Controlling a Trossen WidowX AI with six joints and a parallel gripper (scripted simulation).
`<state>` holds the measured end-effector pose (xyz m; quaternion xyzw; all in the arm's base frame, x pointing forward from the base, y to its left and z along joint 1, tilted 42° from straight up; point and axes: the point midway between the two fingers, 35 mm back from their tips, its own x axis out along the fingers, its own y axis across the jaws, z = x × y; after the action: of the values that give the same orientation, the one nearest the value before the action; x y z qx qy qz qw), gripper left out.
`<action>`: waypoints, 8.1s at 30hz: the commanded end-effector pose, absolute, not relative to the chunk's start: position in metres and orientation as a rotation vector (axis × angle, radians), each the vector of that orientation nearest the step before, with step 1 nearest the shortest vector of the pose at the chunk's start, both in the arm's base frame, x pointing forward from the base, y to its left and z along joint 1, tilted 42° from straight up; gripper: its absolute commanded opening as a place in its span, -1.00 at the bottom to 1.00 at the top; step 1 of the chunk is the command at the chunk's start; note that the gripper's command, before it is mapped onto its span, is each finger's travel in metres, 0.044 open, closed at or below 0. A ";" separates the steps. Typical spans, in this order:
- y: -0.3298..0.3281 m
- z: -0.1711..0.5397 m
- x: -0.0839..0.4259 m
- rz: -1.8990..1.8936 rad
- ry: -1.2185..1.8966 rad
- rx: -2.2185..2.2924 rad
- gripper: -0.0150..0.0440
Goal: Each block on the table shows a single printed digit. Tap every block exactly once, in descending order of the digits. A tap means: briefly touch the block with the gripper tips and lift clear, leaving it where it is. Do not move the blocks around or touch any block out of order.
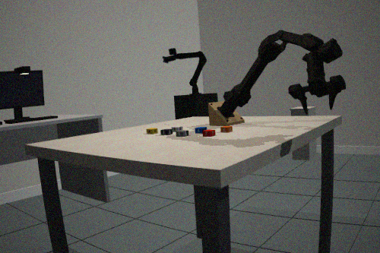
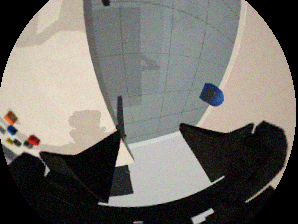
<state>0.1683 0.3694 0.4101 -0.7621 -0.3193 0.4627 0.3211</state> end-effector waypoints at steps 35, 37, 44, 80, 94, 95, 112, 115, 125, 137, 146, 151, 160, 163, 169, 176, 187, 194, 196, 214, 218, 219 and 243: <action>-0.015 0.069 0.408 1.042 1.248 -0.413 0.86; -0.042 0.055 0.399 0.983 1.308 -0.266 0.86; -0.124 0.011 0.354 0.753 1.450 0.285 0.86; -0.107 0.037 0.291 0.699 1.469 0.421 0.86; -0.092 0.046 0.270 0.699 1.470 0.422 0.86; -0.092 0.046 0.270 0.699 1.470 0.422 0.86; -0.026 0.106 0.263 0.697 1.471 0.424 0.86; 0.001 0.128 0.253 0.703 1.471 0.428 0.86; 0.002 0.130 0.252 0.704 1.471 0.428 0.86; 0.002 0.130 0.252 0.704 1.471 0.428 0.86; 0.057 0.180 0.221 0.705 1.471 0.430 0.86; 0.063 0.186 0.216 0.706 1.471 0.431 0.86; 0.063 0.186 0.216 0.706 1.471 0.431 0.86; 0.063 0.186 0.216 0.706 1.471 0.431 0.86; 0.063 0.186 0.216 0.706 1.471 0.431 0.86; 0.067 0.192 0.271 0.706 1.468 0.430 0.86; 0.074 0.191 0.313 0.708 1.465 0.429 0.86; 0.074 0.191 0.313 0.708 1.465 0.429 0.86; 0.074 0.191 0.313 0.708 1.465 0.429 0.86; 0.001 0.124 0.349 0.704 1.465 0.425 0.86; 0.001 0.124 0.349 0.704 1.465 0.425 0.86; 0.001 0.124 0.349 0.704 1.465 0.425 0.86; -0.061 0.070 0.358 0.702 1.465 0.422 0.86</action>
<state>0.3574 -0.0485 0.0815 0.1909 0.6496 0.3087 0.6680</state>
